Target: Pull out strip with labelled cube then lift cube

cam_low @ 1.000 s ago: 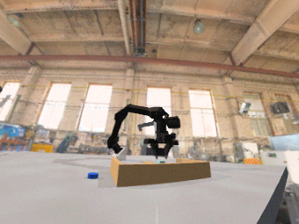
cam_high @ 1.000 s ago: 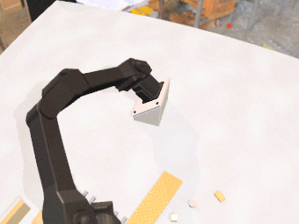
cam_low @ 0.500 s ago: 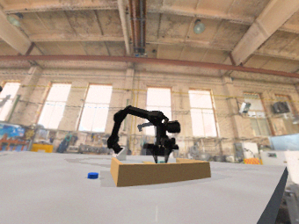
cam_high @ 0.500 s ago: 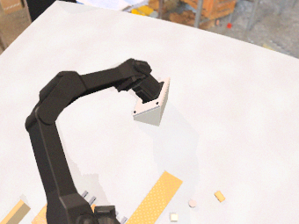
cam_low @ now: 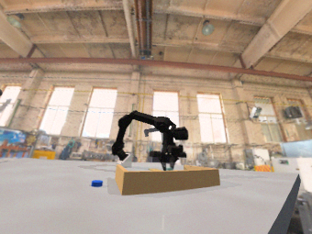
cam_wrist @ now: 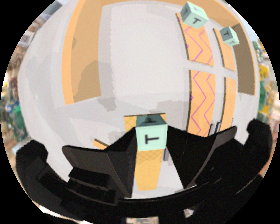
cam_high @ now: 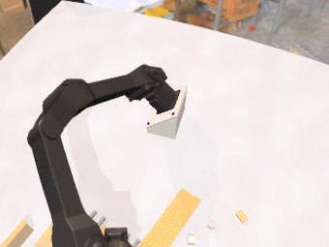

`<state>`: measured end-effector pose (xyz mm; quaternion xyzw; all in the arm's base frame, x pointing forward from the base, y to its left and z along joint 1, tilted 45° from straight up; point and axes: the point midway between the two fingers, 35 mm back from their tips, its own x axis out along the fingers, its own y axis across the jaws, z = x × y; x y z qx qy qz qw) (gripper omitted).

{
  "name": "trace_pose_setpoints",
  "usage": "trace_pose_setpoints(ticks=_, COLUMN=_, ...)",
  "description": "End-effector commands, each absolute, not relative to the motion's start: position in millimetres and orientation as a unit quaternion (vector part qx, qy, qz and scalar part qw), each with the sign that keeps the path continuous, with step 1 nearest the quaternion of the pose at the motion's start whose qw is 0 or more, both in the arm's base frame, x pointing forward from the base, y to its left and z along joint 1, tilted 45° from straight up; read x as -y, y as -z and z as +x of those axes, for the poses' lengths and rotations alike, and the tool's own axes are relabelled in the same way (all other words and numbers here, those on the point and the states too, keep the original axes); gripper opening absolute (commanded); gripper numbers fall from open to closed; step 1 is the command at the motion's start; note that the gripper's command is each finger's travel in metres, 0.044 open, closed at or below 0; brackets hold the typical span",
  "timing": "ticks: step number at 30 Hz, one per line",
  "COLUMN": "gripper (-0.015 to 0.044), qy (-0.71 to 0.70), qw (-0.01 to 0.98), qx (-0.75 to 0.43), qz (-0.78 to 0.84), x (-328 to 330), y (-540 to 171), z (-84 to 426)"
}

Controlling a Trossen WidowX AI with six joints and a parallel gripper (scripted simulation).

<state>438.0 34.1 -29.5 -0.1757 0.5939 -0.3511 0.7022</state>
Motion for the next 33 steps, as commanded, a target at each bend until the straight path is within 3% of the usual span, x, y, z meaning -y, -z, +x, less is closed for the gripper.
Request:
trace_pose_setpoints(ticks=1, gripper=0.0072, qy=0.351, qw=0.702, qx=-0.594, qz=-0.176, x=-34, y=29, z=438)
trace_pose_setpoints(ticks=4, gripper=0.0000, qy=0.351, qw=0.702, qx=-0.594, qz=-0.176, x=-35, y=28, z=436)
trace_pose_setpoints(ticks=33, gripper=0.0000, qy=0.350, qw=0.701, qx=-0.595, qz=-0.179, x=-57, y=-3, z=345)
